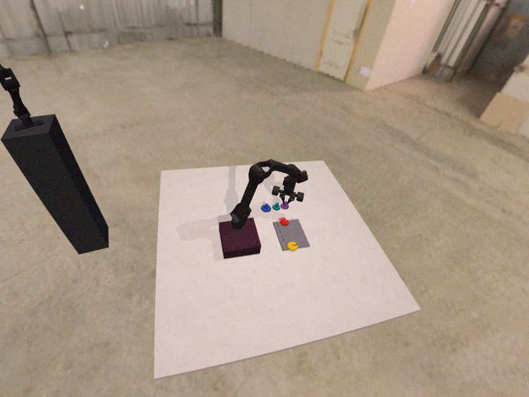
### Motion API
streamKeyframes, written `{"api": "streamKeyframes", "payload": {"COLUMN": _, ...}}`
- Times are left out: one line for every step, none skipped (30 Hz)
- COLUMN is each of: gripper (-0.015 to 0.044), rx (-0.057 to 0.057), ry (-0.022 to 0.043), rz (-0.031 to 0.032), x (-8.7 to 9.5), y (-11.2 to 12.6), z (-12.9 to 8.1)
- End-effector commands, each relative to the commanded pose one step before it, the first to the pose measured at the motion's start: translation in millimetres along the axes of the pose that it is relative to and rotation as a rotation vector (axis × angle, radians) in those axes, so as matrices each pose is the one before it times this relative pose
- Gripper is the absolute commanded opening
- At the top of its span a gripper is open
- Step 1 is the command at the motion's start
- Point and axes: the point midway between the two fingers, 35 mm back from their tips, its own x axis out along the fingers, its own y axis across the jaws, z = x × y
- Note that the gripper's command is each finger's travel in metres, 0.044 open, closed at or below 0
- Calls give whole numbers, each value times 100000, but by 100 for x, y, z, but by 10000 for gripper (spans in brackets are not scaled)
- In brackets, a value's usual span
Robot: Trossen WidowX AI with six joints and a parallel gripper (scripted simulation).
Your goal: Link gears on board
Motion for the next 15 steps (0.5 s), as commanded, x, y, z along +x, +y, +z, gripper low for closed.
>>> {"api": "streamKeyframes", "payload": {"gripper": 0, "rx": 306, "ry": -601, "rz": -910, "x": -1396, "y": -63, "z": 85}}
{"api": "streamKeyframes", "payload": {"gripper": 0, "rx": 0, "ry": 0, "rz": 1, "x": -291, "y": 22, "z": -10}}
{"api": "streamKeyframes", "payload": {"gripper": 0, "rx": 0, "ry": 0, "rz": 2, "x": -291, "y": 24, "z": -12}}
{"api": "streamKeyframes", "payload": {"gripper": 0, "rx": 0, "ry": 1, "rz": 2, "x": -292, "y": 26, "z": -14}}
{"api": "streamKeyframes", "payload": {"gripper": 0, "rx": 0, "ry": 1, "rz": 2, "x": -292, "y": 28, "z": -17}}
{"api": "streamKeyframes", "payload": {"gripper": 0, "rx": 0, "ry": 1, "rz": 2, "x": -292, "y": 30, "z": -19}}
{"api": "streamKeyframes", "payload": {"gripper": 0, "rx": 0, "ry": 1, "rz": 2, "x": -292, "y": 32, "z": -21}}
{"api": "streamKeyframes", "payload": {"gripper": 0, "rx": 0, "ry": 1, "rz": 2, "x": -292, "y": 34, "z": -23}}
{"api": "streamKeyframes", "payload": {"gripper": 0, "rx": 0, "ry": 2, "rz": 3, "x": -292, "y": 36, "z": -25}}
{"api": "streamKeyframes", "payload": {"gripper": 0, "rx": 0, "ry": 2, "rz": 3, "x": -293, "y": 39, "z": -28}}
{"api": "streamKeyframes", "payload": {"gripper": 0, "rx": 0, "ry": 2, "rz": 3, "x": -293, "y": 41, "z": -30}}
{"api": "streamKeyframes", "payload": {"gripper": 0, "rx": 0, "ry": 2, "rz": 3, "x": -293, "y": 43, "z": -32}}
{"api": "streamKeyframes", "payload": {"gripper": 0, "rx": 0, "ry": 2, "rz": 3, "x": -293, "y": 45, "z": -34}}
{"api": "streamKeyframes", "payload": {"gripper": 0, "rx": 0, "ry": 2, "rz": 3, "x": -293, "y": 47, "z": -37}}
{"api": "streamKeyframes", "payload": {"gripper": 0, "rx": 0, "ry": 3, "rz": 4, "x": -292, "y": 49, "z": -39}}
